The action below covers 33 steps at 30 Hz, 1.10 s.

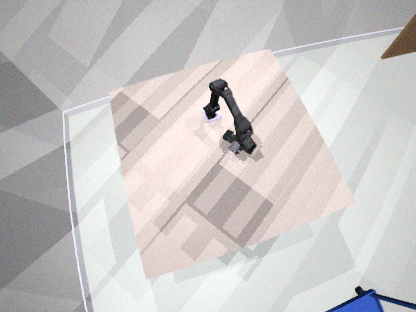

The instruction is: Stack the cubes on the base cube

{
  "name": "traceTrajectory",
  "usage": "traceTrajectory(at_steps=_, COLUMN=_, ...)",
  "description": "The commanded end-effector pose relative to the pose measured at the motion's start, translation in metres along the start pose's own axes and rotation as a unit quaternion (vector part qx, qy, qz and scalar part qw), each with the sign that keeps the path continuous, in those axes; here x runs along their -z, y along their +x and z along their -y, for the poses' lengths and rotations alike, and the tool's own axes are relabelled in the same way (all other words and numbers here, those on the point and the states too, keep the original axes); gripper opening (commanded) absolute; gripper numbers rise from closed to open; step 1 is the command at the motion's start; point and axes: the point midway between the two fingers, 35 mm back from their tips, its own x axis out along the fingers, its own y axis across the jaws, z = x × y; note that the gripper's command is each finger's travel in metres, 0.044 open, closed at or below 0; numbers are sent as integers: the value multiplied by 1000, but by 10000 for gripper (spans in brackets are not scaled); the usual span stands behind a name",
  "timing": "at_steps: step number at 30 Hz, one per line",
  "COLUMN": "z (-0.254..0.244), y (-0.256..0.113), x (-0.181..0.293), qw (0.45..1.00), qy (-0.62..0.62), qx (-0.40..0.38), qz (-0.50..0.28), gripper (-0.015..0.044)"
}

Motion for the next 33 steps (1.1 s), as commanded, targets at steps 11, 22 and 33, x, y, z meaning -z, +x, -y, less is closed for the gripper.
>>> traceTrajectory(at_steps=11, z=-1, y=-27, x=0, qw=1000, qy=0, qx=-2, qz=1, gripper=205)
traceTrajectory(at_steps=22, z=0, y=-47, x=-1, qw=1000, qy=0, qx=-2, qz=1, gripper=205)
traceTrajectory(at_steps=33, z=0, y=-59, x=-1, qw=1000, qy=1, qx=-2, qz=1, gripper=258)
